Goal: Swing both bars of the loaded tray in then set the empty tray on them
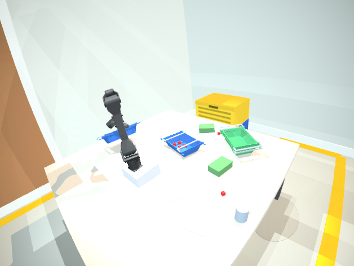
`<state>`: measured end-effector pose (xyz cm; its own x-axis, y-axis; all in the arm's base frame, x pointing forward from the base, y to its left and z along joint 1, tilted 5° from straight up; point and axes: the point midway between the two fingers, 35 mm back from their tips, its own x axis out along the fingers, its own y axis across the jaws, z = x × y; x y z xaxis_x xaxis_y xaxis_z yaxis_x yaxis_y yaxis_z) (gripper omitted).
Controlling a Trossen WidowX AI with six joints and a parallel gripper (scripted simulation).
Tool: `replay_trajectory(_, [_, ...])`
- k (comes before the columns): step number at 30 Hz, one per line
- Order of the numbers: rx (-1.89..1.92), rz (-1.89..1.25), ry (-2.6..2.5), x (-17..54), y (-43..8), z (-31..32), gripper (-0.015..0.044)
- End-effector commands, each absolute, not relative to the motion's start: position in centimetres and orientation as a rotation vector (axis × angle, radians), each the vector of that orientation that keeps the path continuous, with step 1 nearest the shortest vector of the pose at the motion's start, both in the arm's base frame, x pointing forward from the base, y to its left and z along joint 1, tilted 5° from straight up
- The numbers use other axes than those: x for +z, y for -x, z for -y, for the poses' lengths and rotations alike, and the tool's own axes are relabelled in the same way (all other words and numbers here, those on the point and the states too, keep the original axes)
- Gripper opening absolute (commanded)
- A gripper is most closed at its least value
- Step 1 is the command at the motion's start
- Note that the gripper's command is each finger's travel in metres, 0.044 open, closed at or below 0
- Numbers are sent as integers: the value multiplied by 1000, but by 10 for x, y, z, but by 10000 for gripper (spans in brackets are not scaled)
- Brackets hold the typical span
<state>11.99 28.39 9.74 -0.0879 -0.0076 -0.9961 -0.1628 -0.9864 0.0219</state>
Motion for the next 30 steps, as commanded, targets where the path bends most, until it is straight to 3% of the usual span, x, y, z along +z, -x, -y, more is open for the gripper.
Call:
replay_trajectory(1, [2210,-154,2050,118,-126,-296,0])
replay_trajectory(30, [2209,-153,2050,147,-134,-309,0])
